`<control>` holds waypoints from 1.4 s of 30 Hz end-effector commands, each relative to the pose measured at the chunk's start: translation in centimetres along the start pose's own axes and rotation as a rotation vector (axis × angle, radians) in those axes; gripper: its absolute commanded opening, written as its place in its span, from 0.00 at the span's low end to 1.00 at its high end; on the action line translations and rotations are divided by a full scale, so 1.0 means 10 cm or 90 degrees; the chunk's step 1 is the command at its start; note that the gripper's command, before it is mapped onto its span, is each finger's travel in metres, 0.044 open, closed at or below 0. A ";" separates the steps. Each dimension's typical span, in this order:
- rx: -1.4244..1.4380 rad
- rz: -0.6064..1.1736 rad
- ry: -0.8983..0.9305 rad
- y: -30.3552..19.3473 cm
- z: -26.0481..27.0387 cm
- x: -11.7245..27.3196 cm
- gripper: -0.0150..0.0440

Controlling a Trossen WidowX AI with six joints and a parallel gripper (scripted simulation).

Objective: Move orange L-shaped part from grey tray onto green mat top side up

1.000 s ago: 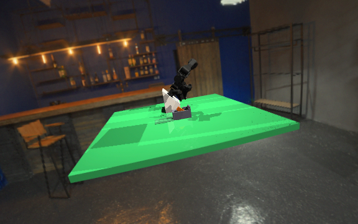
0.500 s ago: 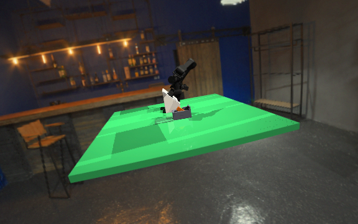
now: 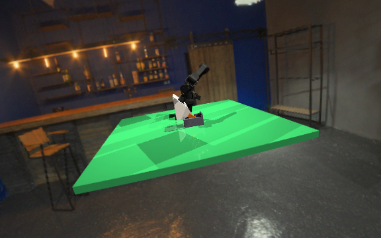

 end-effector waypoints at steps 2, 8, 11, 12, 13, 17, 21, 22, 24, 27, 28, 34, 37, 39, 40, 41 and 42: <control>-0.004 -0.003 -0.002 -0.01 0.00 -0.07 0.73; -0.004 -0.003 -0.002 -0.01 0.00 -0.17 0.73; -0.004 -0.003 -0.002 -0.01 0.00 -0.22 0.73; -0.004 -0.003 -0.002 -0.01 0.00 -0.23 0.73; -0.004 -0.003 -0.002 -0.01 0.00 -0.25 0.73; -0.004 -0.003 -0.002 -0.01 0.00 -0.32 0.73; -0.004 -0.003 -0.002 0.00 0.00 -0.38 0.73; -0.004 -0.003 -0.002 0.00 0.00 -0.40 0.73; -0.004 -0.004 -0.002 0.00 0.00 -0.43 0.73; -0.004 -0.004 -0.002 0.00 0.00 -0.48 0.73; -0.004 -0.004 -0.002 0.00 0.01 -0.49 0.73; 0.001 -0.001 -0.003 0.00 -0.01 -0.46 0.55; 0.001 -0.001 -0.003 0.00 -0.01 -0.46 0.48; 0.001 -0.001 -0.003 0.00 -0.01 -0.46 0.46; 0.001 -0.001 -0.003 0.00 -0.01 -0.46 0.45; 0.001 -0.001 -0.003 0.00 -0.01 -0.46 0.44; 0.001 -0.001 -0.003 0.00 -0.01 -0.46 0.43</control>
Point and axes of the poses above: the point midway between the two fingers, 35 mm back from their tips, its own x axis back along the fingers, its own z axis across the jaws, y = z × x, the point moved 3 cm from there along x, back along the fingers
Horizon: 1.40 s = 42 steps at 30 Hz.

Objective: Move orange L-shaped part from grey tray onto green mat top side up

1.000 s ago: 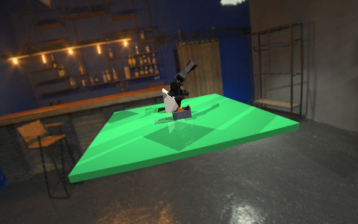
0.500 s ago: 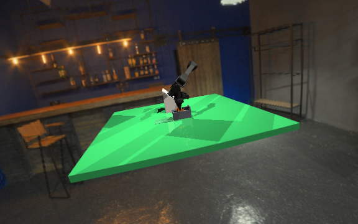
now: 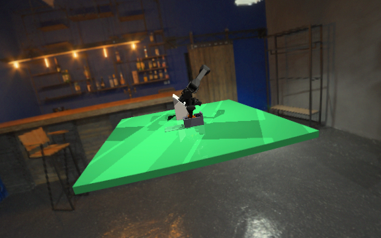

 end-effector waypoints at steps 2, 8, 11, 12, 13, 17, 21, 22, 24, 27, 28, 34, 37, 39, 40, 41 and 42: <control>0.002 0.000 0.000 0.00 0.00 0.00 0.40; 0.002 0.000 0.000 0.00 0.00 0.00 0.25; 0.002 0.000 0.000 0.00 0.00 0.01 0.25; 0.002 0.000 0.000 0.00 0.00 0.01 0.25; 0.001 0.000 0.000 0.00 0.00 0.02 0.25; 0.000 -0.001 0.000 0.00 0.00 0.07 0.25; -0.001 -0.001 0.000 0.00 0.00 0.13 0.25; -0.001 -0.001 0.000 0.00 0.00 0.15 0.25; -0.002 -0.001 0.001 0.00 0.01 0.18 0.25; -0.002 -0.001 0.001 0.00 0.01 0.23 0.25; -0.002 -0.002 0.001 0.00 0.01 0.24 0.25; -0.003 -0.002 0.001 -0.01 0.01 0.34 0.25; -0.003 -0.002 0.001 -0.01 0.01 0.38 0.25; -0.003 -0.001 0.001 -0.01 0.01 0.41 0.25; -0.003 -0.001 0.001 -0.01 0.01 0.43 0.25; -0.003 -0.001 0.001 -0.01 0.01 0.45 0.25; -0.003 -0.001 0.001 -0.01 0.01 0.46 0.25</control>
Point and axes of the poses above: the point midway between the two fingers, 35 mm back from their tips, its own x axis back along the fingers, its own z axis across the jaws, y = z × x, the point moved 3 cm from there along x, back along the fingers
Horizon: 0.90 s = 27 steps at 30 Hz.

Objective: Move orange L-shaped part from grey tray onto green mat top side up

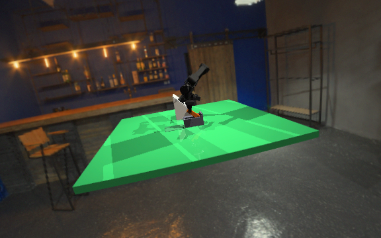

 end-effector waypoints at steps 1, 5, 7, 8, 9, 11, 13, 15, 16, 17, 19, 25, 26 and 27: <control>0.004 -0.002 -0.003 0.02 -0.02 0.08 0.25; 0.004 -0.002 -0.003 0.02 -0.02 0.14 0.25; 0.004 -0.002 -0.003 0.02 -0.02 0.18 0.25; 0.004 -0.002 -0.003 0.02 -0.02 0.19 0.25; 0.004 -0.002 -0.003 0.02 -0.02 0.21 0.25; 0.004 -0.001 -0.003 0.02 -0.02 0.24 0.25; 0.004 -0.001 -0.003 0.02 -0.02 0.27 0.25; 0.004 -0.001 -0.003 0.01 -0.02 0.30 0.25; 0.004 -0.001 -0.003 0.01 -0.02 0.32 0.25; 0.004 -0.001 -0.003 0.01 -0.02 0.34 0.25; 0.004 -0.001 -0.003 0.01 -0.02 0.37 0.25; 0.004 -0.001 -0.003 0.01 -0.02 0.46 0.25; 0.004 -0.001 -0.003 0.01 -0.02 0.45 0.25; 0.004 -0.001 -0.003 0.01 -0.01 0.44 0.25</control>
Point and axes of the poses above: the point midway between the two fingers, 35 mm back from their tips, its own x axis back along the fingers, its own z axis across the jaws, y = z × x, the point moved 3 cm from there along x, back along the fingers
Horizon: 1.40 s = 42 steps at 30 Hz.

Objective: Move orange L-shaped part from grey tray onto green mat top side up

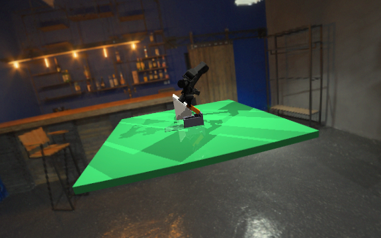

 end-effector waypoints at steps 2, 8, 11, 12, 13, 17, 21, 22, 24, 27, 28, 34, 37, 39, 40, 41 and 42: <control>0.004 0.003 0.000 0.00 -0.01 0.03 0.25; 0.004 0.003 0.000 -0.05 0.00 0.05 0.25; 0.004 0.004 0.000 -0.18 0.01 0.04 0.25; 0.004 0.004 0.000 -0.23 0.01 0.04 0.25; 0.004 0.004 0.000 -0.27 0.01 0.03 0.25; 0.004 0.005 0.000 -0.45 0.03 0.03 0.25; 0.004 0.005 0.000 -0.62 0.04 0.03 0.25; 0.004 0.005 0.000 -0.67 0.05 0.03 0.25; 0.004 0.006 -0.001 -0.75 0.06 0.03 0.25; 0.004 0.006 -0.001 -0.88 0.07 0.03 0.25; 0.005 0.006 -0.001 -0.92 0.08 0.03 0.25; 0.005 0.007 -0.001 -1.19 0.10 0.04 0.25; 0.005 0.008 -0.001 -1.32 0.11 0.04 0.25; 0.005 0.008 -0.001 -1.40 0.12 0.04 0.25; 0.005 0.008 -0.001 -1.45 0.12 0.04 0.25; 0.005 0.008 -0.001 -1.49 0.13 0.04 0.25; 0.005 0.009 -0.001 -1.54 0.13 0.04 0.25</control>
Point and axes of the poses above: the point midway between the two fingers, 35 mm back from their tips, its own x axis back along the fingers, its own z axis across the jaws, y = z × x, the point moved 3 cm from there along x, back along the fingers
